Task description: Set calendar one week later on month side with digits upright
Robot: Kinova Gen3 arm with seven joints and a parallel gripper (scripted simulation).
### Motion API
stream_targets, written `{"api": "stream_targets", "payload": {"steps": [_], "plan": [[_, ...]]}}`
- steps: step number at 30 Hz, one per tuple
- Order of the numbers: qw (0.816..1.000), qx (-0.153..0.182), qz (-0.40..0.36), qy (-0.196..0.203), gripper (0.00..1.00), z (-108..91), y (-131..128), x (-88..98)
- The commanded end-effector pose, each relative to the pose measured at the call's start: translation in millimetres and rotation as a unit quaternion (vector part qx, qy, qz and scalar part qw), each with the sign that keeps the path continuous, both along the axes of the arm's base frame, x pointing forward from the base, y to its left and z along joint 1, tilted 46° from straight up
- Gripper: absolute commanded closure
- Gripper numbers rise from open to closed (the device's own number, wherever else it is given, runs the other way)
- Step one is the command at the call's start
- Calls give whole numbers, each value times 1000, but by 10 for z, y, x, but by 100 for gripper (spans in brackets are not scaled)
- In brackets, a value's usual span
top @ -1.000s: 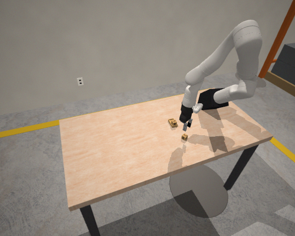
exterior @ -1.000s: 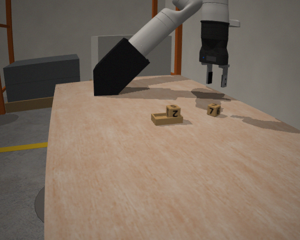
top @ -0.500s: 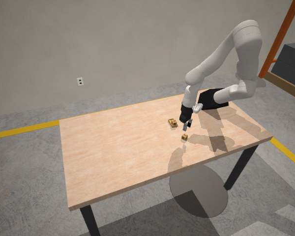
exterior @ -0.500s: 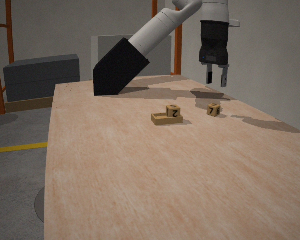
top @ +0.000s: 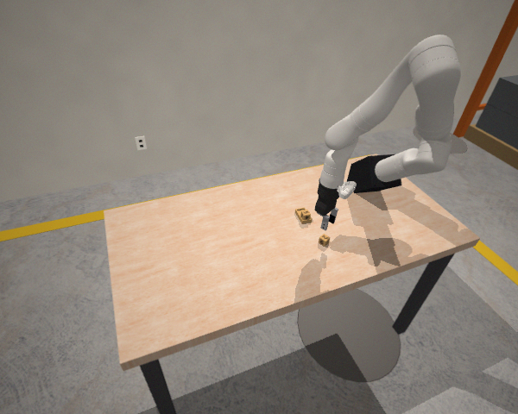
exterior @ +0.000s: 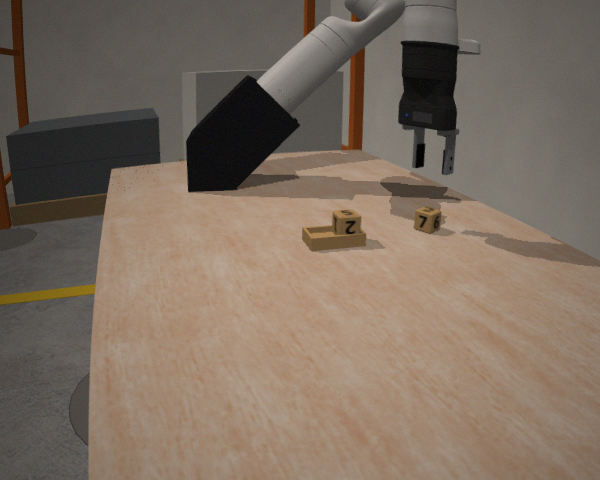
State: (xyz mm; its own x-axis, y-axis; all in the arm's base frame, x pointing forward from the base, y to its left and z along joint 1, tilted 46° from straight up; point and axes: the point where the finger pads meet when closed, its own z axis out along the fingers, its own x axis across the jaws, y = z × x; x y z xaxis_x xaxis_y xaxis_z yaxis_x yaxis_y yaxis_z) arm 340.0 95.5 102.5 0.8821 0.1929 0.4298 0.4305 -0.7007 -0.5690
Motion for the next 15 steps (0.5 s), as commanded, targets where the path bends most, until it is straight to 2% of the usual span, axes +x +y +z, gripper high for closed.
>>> {"api": "stream_targets", "payload": {"steps": [1, 15], "plan": [[1000, 4, -4, 7, 13, 1, 21, -18], [1000, 5, -4, 8, 13, -66, 88, -3]]}}
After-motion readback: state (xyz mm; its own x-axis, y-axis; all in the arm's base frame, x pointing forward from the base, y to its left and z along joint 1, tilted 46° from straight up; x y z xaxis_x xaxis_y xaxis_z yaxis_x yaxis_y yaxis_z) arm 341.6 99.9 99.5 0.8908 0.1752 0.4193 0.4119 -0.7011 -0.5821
